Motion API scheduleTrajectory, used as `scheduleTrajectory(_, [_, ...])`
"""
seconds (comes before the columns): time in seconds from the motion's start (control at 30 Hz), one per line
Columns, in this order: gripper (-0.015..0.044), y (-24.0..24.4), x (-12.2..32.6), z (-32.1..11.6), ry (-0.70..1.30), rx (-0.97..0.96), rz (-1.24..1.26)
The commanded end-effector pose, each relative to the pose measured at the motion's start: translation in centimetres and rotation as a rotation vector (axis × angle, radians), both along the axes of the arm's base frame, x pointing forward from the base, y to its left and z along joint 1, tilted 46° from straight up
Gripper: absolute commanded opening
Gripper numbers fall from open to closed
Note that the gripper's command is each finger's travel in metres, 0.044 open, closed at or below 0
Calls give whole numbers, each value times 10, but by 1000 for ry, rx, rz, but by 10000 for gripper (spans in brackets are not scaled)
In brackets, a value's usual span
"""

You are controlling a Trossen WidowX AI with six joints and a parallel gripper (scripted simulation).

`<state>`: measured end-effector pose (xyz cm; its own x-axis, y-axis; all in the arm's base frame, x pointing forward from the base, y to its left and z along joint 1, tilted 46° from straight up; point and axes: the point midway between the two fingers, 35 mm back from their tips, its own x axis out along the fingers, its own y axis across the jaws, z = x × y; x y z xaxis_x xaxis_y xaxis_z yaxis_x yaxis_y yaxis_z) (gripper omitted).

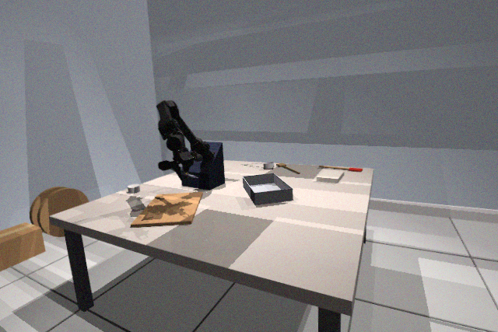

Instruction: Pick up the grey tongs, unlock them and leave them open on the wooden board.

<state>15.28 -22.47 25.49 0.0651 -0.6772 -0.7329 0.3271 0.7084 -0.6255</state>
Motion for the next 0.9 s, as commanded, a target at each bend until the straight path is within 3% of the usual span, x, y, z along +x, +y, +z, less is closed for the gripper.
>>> scheduleTrajectory(0.0, [-150,-2,-19,9,-25,-21,-17])
scheduleTrajectory(0.33, [-150,-2,-56,24,-62,-74,-61])
scheduleTrajectory(0.87, [-150,0,-60,16,-148,-29,-10])
